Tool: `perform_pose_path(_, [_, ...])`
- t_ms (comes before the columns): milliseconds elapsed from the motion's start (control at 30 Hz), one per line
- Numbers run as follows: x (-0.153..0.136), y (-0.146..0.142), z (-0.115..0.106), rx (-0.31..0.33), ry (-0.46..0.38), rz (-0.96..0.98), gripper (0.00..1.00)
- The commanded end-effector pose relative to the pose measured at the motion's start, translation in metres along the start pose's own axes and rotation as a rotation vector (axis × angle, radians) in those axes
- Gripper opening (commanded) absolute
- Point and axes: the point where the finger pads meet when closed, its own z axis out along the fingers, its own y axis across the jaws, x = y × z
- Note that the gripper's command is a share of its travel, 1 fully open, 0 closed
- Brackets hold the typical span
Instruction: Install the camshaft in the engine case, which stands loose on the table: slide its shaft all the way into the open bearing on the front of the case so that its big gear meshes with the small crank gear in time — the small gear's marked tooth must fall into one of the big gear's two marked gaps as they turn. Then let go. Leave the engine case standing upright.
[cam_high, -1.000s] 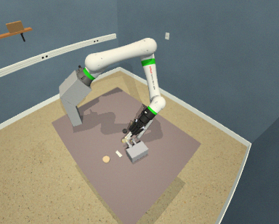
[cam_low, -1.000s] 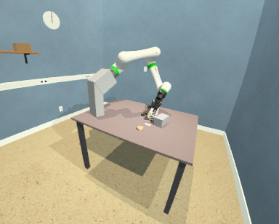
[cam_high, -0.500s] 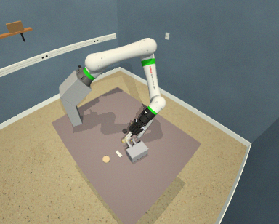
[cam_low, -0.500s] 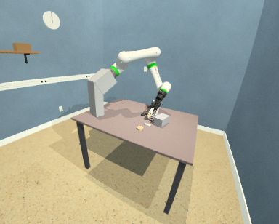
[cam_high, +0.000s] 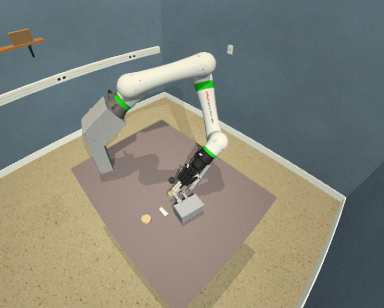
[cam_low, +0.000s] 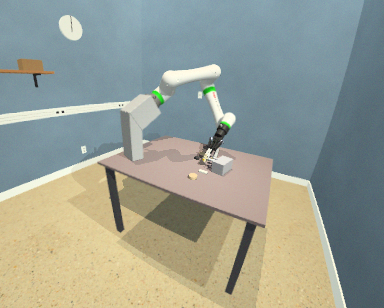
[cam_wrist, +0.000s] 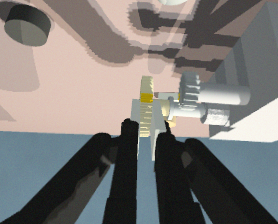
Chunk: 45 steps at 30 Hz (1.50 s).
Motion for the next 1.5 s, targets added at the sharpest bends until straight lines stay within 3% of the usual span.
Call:
perform_pose_path(0, [0.0,0.001,-0.001,-0.001,0.0,0.001,0.14])
perform_pose_path(1467, [0.0,0.021,-0.001,-0.001,0.0,0.001,0.14])
